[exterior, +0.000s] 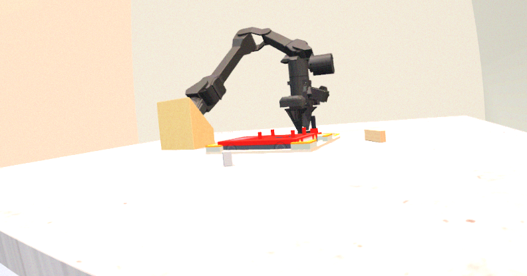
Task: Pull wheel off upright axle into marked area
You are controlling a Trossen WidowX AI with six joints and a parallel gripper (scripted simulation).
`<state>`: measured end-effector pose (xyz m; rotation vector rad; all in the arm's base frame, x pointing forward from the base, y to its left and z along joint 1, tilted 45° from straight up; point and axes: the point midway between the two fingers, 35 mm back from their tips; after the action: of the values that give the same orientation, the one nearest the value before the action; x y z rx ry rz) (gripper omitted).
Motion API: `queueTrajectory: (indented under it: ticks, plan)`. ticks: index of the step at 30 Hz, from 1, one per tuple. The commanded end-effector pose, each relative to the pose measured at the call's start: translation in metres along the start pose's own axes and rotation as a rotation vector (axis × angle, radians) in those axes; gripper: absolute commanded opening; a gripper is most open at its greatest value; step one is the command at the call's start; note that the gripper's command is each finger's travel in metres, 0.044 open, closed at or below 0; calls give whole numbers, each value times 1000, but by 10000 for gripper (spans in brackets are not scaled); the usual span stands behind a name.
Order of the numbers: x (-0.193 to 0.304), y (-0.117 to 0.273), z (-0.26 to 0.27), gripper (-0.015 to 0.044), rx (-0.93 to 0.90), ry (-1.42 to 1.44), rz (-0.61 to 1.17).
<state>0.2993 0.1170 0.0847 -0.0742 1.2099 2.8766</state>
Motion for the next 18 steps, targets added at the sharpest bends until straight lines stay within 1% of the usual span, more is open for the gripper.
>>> queueTrajectory:
  ticks: [1, 4, 7, 8, 12, 13, 18]
  plan:
    - [-3, 21, 0, 300, 0, 3, -9]
    - [-2, 47, 0, 300, -2, -1, -7]
    - [-1, 54, 0, 300, -3, -2, -6]
    - [-2, 48, -5, 326, 4, -13, -10]
    - [27, 71, -23, 431, 14, -12, -7]
    - [36, 77, -28, 440, 14, -11, -6]
    - [78, 98, -40, 440, 2, -7, -2]
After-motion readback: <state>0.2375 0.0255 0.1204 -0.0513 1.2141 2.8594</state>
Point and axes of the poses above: the point midway between the two fingers, 35 mm back from their tips, its own y axis back along the fingers, its own z axis across the jaws, x = y × z
